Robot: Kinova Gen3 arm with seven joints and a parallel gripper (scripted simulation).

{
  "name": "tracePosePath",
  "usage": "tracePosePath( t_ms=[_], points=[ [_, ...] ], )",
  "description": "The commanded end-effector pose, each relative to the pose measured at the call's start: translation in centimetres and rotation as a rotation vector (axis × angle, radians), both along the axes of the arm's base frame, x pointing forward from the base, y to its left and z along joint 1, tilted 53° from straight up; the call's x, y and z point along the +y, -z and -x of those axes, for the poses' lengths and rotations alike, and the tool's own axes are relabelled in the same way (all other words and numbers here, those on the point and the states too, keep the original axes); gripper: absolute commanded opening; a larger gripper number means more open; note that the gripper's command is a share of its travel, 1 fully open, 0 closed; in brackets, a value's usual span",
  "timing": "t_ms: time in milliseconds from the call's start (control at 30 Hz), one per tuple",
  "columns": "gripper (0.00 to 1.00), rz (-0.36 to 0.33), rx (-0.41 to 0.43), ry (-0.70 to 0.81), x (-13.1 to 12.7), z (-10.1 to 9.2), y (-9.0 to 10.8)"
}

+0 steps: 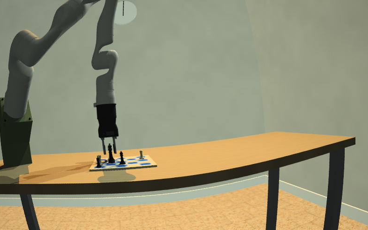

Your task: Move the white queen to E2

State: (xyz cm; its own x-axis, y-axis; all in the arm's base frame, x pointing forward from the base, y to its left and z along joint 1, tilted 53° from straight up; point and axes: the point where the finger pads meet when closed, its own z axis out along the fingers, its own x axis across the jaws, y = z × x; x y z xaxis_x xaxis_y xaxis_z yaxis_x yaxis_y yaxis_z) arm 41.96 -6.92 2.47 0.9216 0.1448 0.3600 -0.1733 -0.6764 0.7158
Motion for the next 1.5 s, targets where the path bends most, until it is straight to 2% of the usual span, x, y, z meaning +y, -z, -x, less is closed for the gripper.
tracePosePath(
  t_ms=[0,1167,1467],
  points=[
    [0.0,-0.001,0.0,-0.001,0.1,0.0,0.0],
    [0.0,-0.001,0.0,-0.001,0.1,0.0,0.0],
    [0.0,-0.001,0.0,-0.001,1.8,0.8,-1.5]
  ],
)
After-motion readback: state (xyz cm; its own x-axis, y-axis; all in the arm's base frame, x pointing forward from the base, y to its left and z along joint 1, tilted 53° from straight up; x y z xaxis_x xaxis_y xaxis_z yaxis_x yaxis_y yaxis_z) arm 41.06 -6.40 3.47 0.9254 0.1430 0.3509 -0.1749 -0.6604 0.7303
